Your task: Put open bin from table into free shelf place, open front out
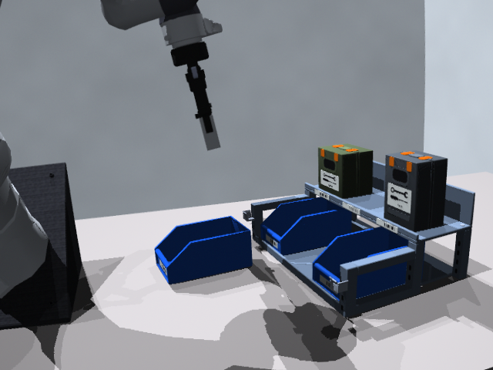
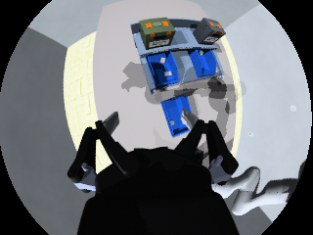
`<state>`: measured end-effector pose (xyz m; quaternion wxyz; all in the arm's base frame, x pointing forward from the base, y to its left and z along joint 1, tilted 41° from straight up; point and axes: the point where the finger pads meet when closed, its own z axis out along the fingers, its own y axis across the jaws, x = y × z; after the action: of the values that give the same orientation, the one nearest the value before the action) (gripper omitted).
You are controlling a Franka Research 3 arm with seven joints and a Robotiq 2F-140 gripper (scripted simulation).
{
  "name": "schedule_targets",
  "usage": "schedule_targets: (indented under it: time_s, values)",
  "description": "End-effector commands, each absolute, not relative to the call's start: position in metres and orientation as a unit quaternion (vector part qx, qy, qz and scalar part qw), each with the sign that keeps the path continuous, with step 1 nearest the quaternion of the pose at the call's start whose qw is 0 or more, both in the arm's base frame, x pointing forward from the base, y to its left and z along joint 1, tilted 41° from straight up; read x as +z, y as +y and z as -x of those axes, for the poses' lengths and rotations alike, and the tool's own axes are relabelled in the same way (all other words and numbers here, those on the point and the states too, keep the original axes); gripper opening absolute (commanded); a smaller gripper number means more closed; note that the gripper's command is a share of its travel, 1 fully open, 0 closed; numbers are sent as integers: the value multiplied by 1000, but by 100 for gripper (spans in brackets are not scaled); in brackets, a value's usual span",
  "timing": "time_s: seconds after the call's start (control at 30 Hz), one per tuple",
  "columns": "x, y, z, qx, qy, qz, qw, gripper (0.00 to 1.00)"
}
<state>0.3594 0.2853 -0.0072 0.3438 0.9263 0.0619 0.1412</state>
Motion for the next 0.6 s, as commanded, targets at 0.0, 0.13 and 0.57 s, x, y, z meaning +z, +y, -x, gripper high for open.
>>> schedule_targets:
  time_s: [0.0, 0.13, 0.57]
  values:
    - [-6, 278, -357, 128, 76, -926, 347, 100]
    - [-6, 278, -357, 128, 76, -926, 347, 100]
    - [-5, 270, -355, 116, 85, -926, 349, 100]
